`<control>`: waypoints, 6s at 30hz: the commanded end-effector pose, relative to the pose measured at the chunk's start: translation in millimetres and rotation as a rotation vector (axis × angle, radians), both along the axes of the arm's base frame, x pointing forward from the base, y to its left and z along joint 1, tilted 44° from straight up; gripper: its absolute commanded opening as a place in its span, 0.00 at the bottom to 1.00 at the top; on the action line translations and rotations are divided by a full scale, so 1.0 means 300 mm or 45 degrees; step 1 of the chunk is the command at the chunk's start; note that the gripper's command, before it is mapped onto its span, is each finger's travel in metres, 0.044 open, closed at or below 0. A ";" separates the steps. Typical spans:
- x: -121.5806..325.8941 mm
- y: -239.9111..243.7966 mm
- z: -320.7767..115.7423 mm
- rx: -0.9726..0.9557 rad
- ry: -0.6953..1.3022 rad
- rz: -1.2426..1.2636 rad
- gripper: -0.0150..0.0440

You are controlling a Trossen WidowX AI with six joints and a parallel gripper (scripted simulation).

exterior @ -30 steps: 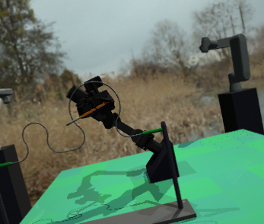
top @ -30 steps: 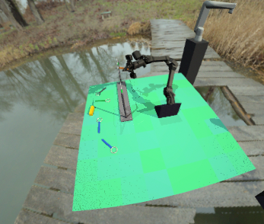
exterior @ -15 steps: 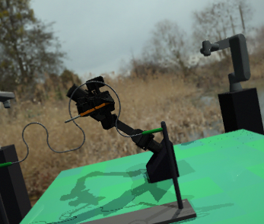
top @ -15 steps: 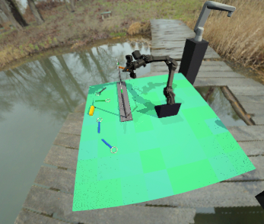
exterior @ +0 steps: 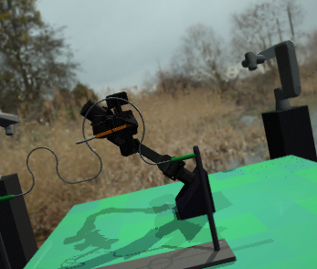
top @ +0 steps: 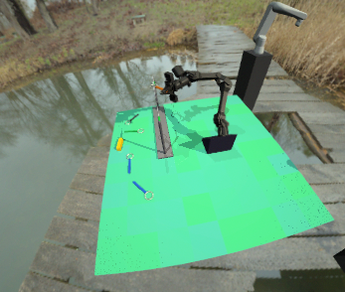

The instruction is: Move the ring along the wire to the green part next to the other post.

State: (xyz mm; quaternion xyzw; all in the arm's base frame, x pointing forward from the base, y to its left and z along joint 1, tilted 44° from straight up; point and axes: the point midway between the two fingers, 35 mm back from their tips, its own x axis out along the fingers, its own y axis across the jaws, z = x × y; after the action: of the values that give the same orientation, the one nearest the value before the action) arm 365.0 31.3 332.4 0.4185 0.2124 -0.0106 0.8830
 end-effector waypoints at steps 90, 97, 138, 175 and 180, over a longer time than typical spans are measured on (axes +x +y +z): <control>-0.013 -0.102 -0.039 -1.130 0.151 -0.010 0.00; -0.014 -0.114 -0.039 -1.241 0.166 -0.012 0.00; -0.023 -0.179 -0.016 -1.886 0.256 -0.020 0.00; -0.030 -0.221 0.031 -2.469 0.336 -0.026 0.00; -0.030 -0.225 0.039 -2.548 0.346 -0.027 0.00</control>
State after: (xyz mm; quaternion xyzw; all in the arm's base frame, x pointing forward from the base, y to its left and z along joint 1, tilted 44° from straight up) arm 356.6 -35.5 343.4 -0.4970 0.2029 -0.2353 0.8102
